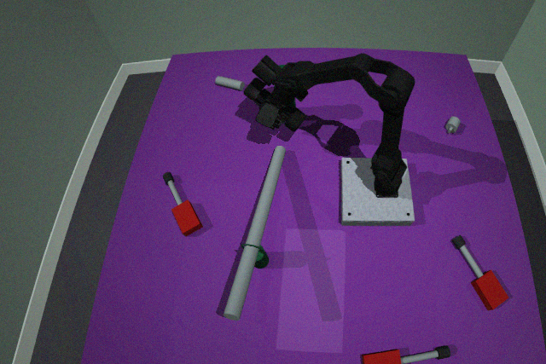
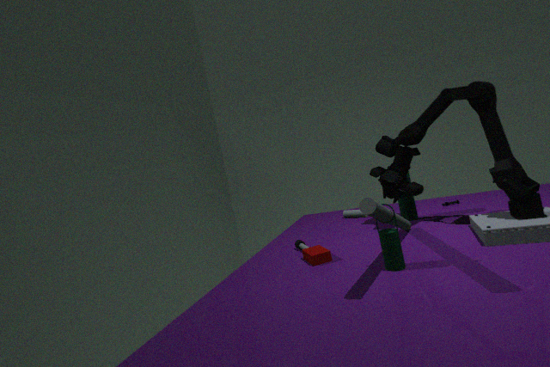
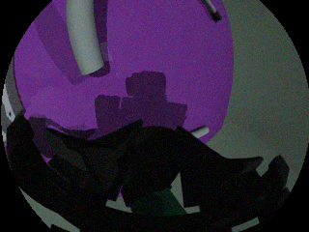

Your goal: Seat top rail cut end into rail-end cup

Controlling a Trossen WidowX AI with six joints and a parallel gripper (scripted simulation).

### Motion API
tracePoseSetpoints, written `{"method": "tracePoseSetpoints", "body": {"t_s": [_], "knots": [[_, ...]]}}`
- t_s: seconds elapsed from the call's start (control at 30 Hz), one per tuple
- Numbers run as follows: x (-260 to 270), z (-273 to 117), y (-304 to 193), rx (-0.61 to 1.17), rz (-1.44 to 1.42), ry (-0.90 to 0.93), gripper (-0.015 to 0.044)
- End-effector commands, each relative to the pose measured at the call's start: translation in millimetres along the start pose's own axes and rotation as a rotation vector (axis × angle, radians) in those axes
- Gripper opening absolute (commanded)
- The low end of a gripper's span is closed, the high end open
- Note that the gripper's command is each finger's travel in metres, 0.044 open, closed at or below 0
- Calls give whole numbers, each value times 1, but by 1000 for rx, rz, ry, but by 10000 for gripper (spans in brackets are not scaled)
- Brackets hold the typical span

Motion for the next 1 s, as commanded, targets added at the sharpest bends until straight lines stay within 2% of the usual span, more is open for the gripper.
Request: {"method": "tracePoseSetpoints", "body": {"t_s": [0.0,0.97], "knots": [[3,-2,1,-16,-29,-1,0],[14,-8,-1,-81,-144,-11,0]]}}
Point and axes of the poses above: the point midway between the two fingers, 35 mm back from their tips, its own z axis out along the fingers, its own x axis across the jaws, y = z × x, the point moved 3 cm from there along -z, back along the fingers, and after that the axes turned 10 degrees about -z, right-handed, at the moved point
